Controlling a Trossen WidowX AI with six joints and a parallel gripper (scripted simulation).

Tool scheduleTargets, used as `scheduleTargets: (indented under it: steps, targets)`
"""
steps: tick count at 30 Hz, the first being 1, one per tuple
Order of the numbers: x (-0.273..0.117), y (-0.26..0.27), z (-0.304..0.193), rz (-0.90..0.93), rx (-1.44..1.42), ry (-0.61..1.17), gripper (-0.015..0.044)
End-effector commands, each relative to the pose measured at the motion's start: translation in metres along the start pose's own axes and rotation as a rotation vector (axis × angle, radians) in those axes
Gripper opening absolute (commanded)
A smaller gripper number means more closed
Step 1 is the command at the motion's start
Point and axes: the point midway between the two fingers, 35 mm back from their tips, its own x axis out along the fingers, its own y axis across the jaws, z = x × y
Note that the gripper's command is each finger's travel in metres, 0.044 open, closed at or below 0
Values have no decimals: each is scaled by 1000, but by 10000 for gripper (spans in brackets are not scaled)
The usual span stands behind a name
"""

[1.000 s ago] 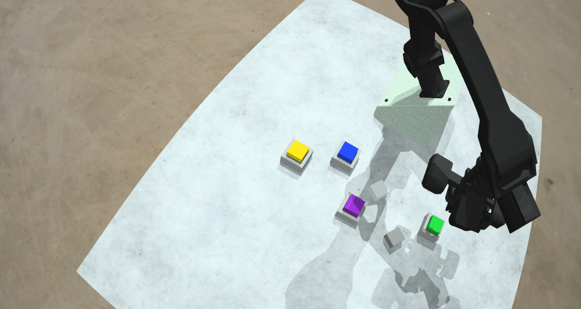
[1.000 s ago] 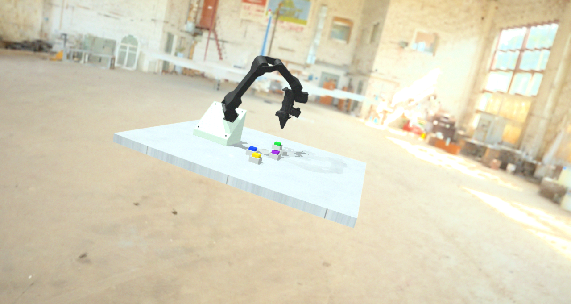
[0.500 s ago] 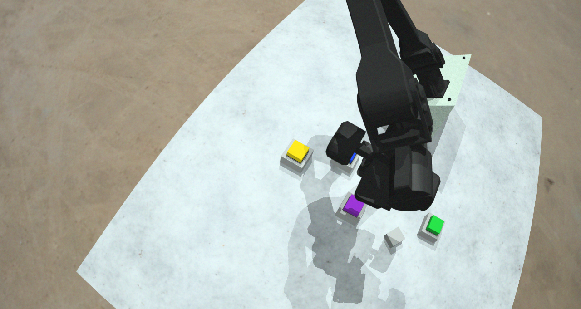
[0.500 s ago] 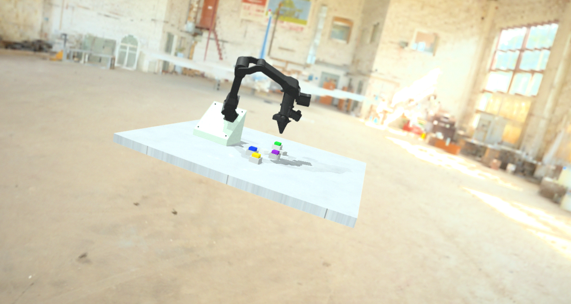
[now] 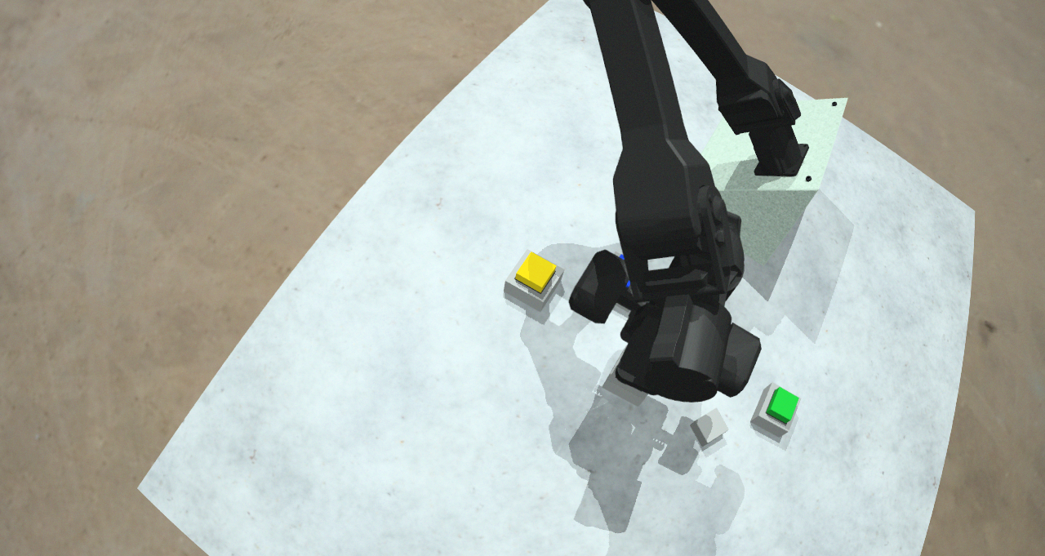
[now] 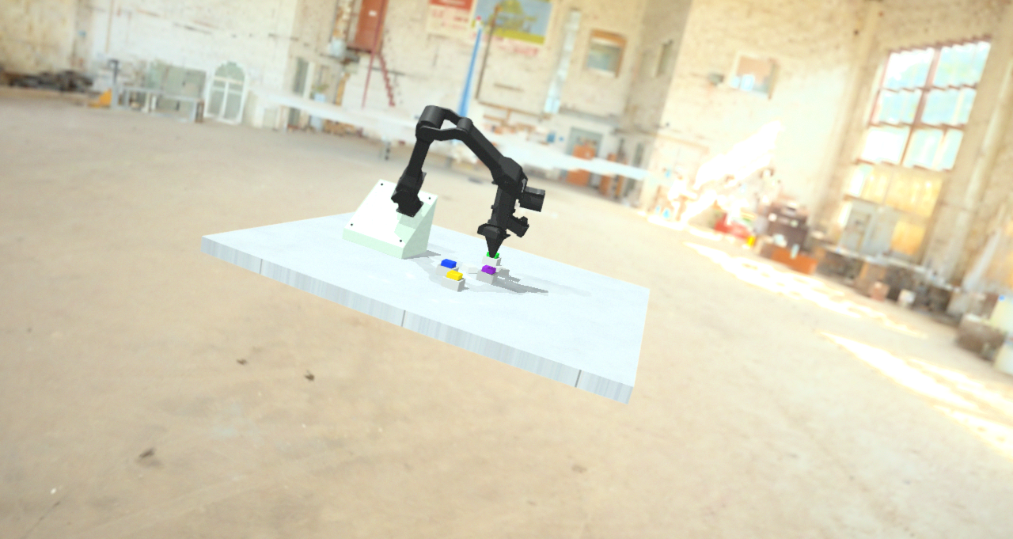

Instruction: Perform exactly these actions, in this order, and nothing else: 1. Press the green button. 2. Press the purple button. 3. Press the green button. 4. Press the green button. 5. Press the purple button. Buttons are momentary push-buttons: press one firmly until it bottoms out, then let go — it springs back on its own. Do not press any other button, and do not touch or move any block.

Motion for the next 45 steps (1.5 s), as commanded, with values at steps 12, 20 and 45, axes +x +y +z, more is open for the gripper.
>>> scheduleTargets:
  steps: [12, 20, 45]
  targets:
    - [26, -1, 0, -7, -3, 0, 20]
    - [38, -2, -1, -8, -3, 0, 20]
    - [7, -1, 0, -6, -3, -1, 20]
